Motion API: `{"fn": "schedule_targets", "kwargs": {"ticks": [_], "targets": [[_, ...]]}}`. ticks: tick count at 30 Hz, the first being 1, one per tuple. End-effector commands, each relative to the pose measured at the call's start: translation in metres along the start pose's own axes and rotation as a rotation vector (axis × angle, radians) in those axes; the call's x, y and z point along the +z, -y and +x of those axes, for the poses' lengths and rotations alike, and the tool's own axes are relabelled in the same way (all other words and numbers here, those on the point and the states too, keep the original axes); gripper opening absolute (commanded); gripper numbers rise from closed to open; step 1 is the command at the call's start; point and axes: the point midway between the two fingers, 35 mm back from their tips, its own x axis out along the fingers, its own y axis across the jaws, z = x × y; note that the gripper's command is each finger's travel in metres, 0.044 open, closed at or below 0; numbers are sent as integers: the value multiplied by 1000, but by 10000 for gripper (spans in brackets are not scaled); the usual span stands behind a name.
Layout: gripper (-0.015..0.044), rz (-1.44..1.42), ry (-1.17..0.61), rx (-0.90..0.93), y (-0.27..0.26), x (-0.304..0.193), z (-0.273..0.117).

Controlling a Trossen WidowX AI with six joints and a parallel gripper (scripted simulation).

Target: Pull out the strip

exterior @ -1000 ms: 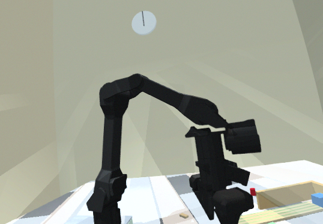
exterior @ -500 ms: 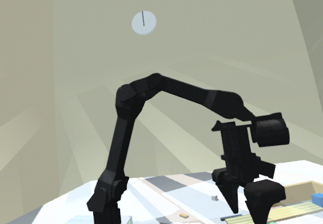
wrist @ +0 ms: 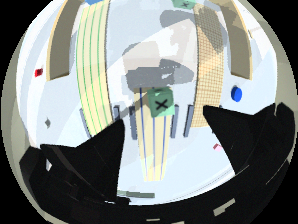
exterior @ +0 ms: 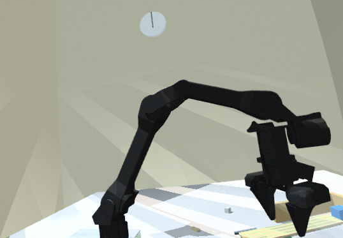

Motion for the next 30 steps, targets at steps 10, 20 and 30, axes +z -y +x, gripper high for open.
{"fn": "schedule_targets", "kwargs": {"ticks": [10,20,30], "targets": [[250,4,0,-4,1,3,16],[250,4,0,-4,1,3,32],[250,4,0,-4,1,2,48]]}}
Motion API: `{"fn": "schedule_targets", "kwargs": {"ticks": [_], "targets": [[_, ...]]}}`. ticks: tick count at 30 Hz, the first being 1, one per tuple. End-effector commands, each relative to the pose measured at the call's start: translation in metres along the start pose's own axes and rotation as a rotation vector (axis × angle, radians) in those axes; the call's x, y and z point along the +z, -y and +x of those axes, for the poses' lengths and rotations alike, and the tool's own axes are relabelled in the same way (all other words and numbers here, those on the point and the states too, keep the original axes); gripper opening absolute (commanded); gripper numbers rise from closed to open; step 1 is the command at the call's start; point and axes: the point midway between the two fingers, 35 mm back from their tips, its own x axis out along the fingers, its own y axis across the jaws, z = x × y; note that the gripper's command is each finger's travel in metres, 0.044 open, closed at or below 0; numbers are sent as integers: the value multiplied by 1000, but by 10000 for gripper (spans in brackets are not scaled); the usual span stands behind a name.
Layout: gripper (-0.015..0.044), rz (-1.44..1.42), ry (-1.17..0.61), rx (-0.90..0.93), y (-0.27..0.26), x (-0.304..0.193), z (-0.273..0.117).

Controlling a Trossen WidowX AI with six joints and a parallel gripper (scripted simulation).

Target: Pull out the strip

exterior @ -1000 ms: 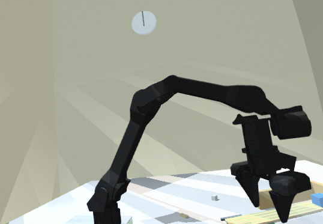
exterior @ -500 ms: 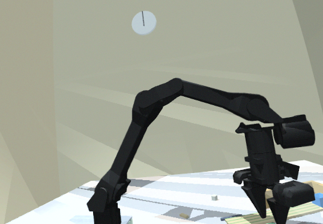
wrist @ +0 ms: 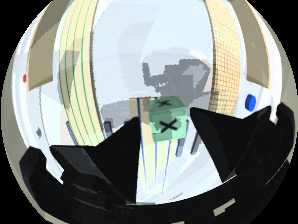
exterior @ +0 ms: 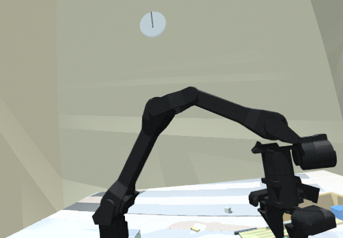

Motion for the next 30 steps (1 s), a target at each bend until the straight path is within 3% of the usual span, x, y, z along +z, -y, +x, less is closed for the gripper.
{"fn": "schedule_targets", "kwargs": {"ticks": [1,4,8,14,18,30], "targets": [[250,3,-1,-3,0,-1,6],[250,3,-2,-3,0,-1,8],[145,0,-1,1,0,-1,6],[105,0,-1,1,0,-1,6],[0,0,-1,0,-1,-3,4],[0,3,-5,-1,-21,-42,-28]]}}
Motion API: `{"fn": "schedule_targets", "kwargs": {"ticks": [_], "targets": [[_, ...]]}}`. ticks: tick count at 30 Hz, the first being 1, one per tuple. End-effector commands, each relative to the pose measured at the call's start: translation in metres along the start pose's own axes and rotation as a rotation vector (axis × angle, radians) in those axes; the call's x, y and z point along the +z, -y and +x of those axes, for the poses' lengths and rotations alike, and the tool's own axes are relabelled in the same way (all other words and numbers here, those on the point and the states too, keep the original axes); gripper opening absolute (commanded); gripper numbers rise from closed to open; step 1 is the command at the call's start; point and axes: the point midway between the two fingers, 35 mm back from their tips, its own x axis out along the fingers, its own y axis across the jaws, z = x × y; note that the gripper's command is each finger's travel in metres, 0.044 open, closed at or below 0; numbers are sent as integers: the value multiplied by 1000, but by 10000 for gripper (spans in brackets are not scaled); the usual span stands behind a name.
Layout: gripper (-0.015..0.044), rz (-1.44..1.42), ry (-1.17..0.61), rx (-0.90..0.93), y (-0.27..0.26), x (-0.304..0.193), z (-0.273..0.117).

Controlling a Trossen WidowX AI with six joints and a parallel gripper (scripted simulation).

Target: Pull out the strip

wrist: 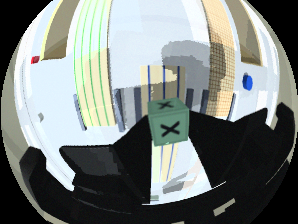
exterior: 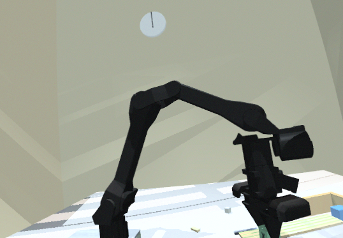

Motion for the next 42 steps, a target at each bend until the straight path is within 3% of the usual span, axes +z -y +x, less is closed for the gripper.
{"fn": "schedule_targets", "kwargs": {"ticks": [1,21,31,42], "targets": [[0,3,-4,-1,-6,-13,-8],[0,4,-9,1,-34,-68,-13],[0,4,-9,1,-34,-68,-48],[0,4,-9,1,-34,-68,-49]]}}
